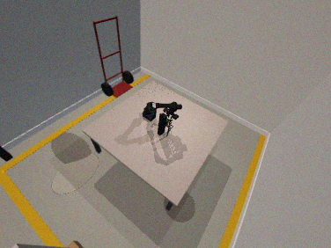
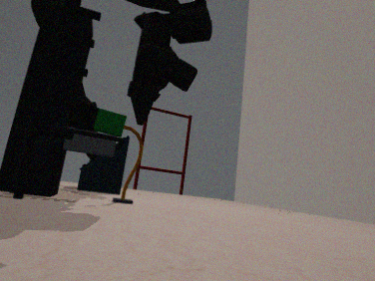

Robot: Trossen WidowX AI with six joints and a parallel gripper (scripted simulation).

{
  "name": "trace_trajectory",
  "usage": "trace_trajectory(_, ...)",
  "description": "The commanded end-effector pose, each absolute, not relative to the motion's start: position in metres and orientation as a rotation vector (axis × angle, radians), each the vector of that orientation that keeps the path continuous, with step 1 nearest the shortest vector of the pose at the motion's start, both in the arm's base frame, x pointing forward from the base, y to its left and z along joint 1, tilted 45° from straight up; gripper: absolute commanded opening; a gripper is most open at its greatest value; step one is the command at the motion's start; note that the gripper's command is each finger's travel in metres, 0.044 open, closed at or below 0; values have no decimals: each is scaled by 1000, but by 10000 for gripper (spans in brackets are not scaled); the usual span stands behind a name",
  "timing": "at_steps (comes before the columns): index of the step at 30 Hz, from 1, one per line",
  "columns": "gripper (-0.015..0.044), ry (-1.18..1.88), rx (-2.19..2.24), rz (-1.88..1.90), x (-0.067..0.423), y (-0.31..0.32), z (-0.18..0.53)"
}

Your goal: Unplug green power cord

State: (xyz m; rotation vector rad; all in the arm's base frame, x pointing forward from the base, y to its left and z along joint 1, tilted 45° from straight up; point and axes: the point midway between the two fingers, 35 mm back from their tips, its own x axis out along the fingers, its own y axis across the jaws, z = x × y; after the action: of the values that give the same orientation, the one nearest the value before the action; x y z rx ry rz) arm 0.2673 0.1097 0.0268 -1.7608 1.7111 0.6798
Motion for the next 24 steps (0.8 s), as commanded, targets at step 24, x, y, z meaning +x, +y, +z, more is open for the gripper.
trace_trajectory(24, 160, 1693, -1792, 695, 266, 103, 49)
